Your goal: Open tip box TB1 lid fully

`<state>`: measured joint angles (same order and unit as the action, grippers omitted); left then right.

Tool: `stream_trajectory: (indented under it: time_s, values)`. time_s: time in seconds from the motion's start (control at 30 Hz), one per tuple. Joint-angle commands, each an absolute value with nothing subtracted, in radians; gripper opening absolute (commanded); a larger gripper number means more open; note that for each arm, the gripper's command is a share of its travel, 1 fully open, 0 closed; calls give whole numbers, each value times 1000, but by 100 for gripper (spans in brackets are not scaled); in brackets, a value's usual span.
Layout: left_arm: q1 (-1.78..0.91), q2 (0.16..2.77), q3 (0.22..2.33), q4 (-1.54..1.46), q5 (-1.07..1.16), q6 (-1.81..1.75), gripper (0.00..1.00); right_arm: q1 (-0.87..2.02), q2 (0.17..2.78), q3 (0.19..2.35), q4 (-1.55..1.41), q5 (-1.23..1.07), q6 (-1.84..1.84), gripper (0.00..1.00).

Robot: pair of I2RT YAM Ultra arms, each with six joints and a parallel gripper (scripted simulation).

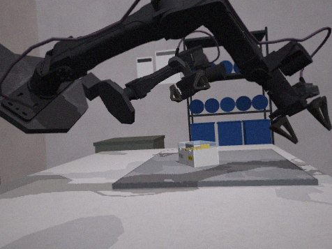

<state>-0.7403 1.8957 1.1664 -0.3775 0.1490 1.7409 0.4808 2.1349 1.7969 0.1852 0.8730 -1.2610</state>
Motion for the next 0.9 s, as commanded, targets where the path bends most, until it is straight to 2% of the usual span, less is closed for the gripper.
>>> stream_trajectory:
  time_s: [0.0, 0.57, 0.87]
  values:
    - [-692, 1915, 1118, -169, 223, 1629, 100, 507, 2128, 1799, 188, 871, -1261, 100]
    - [-462, 1961, 905, 505, 387, 1303, 100, 527, 2129, 1753, 241, 886, -1204, 100]
    - [-308, 1984, 769, 911, 495, 1103, 100, 636, 2130, 1443, 406, 917, -983, 100]
